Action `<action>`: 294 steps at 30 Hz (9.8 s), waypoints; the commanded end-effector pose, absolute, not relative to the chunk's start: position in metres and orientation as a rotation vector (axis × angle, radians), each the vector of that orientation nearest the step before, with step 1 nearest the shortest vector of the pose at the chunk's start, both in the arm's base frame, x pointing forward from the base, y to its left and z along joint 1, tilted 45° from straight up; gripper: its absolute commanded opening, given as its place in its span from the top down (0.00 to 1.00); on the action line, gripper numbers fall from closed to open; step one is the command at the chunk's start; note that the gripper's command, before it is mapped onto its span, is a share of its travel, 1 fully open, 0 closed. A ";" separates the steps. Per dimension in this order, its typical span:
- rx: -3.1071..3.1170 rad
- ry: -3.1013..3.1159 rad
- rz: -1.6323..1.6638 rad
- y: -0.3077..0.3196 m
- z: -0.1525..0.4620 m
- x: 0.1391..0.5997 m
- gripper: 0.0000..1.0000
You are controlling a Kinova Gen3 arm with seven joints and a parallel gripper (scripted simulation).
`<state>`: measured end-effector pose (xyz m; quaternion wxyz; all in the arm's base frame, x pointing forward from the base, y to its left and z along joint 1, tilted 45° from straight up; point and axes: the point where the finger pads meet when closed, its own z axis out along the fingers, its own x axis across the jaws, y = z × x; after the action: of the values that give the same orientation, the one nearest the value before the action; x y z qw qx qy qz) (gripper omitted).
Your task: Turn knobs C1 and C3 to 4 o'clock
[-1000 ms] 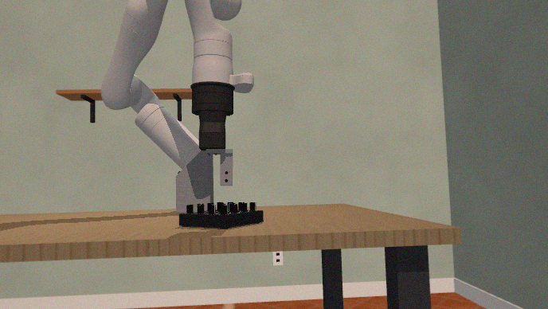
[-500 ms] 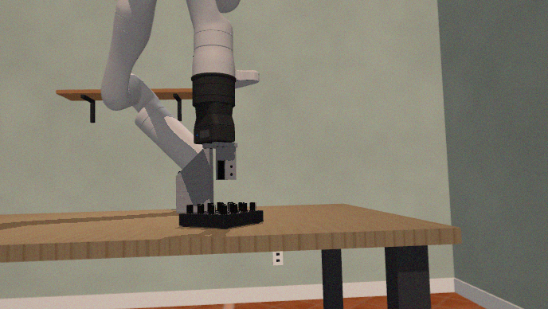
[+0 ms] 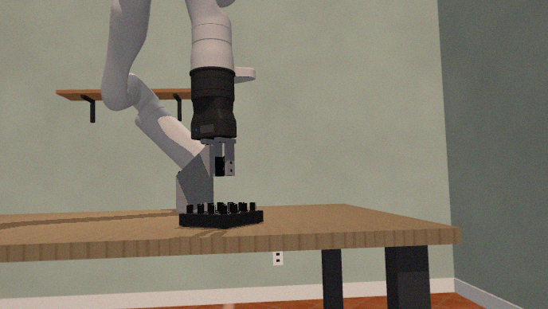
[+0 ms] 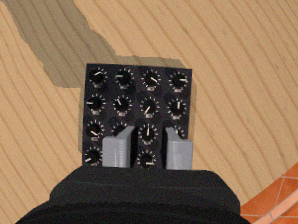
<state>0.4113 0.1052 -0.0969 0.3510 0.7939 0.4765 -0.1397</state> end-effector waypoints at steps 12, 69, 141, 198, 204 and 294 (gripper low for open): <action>2.044 1.259 -0.368 0.106 -0.095 0.414 0.54; 2.043 1.257 -0.377 0.091 -0.108 0.415 0.54; 2.043 1.257 -0.377 0.073 -0.126 0.417 0.54; 2.043 1.257 -0.377 0.070 -0.123 0.417 0.54; 2.043 1.257 -0.377 0.070 -0.123 0.417 0.54; 2.043 1.257 -0.377 0.071 -0.123 0.418 0.54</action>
<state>0.4156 0.0720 -0.1251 0.3488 0.7908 0.4814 -0.1458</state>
